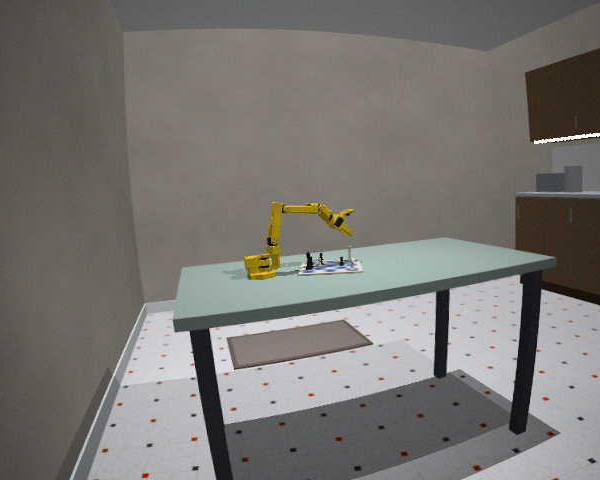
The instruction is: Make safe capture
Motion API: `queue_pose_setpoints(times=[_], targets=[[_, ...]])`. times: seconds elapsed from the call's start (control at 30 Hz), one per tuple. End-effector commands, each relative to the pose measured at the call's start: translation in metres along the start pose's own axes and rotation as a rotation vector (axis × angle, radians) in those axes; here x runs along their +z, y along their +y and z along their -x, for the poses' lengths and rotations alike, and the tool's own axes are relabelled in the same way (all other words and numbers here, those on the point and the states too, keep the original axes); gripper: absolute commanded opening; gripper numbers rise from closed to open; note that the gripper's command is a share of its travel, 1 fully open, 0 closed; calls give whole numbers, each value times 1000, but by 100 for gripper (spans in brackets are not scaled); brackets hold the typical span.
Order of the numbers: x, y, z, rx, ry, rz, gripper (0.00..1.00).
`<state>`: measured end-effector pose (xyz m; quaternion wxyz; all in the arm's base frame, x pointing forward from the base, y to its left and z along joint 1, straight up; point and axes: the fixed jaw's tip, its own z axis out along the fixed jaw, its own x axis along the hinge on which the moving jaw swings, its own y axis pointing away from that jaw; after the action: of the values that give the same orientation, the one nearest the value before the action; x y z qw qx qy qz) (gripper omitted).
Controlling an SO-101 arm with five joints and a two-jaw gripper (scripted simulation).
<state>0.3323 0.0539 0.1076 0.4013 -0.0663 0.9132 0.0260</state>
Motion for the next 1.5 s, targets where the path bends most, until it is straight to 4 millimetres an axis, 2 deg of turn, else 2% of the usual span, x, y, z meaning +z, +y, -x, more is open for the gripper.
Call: queue_pose_setpoints(times=[0.0,0.33,1.13,1.47], targets=[[1,-3,-3,17,7,-5,12],[6,-3,-8,17,7,-5,12],[43,-2,-47,17,8,-5,12],[50,-2,-54,17,8,-5,12]])
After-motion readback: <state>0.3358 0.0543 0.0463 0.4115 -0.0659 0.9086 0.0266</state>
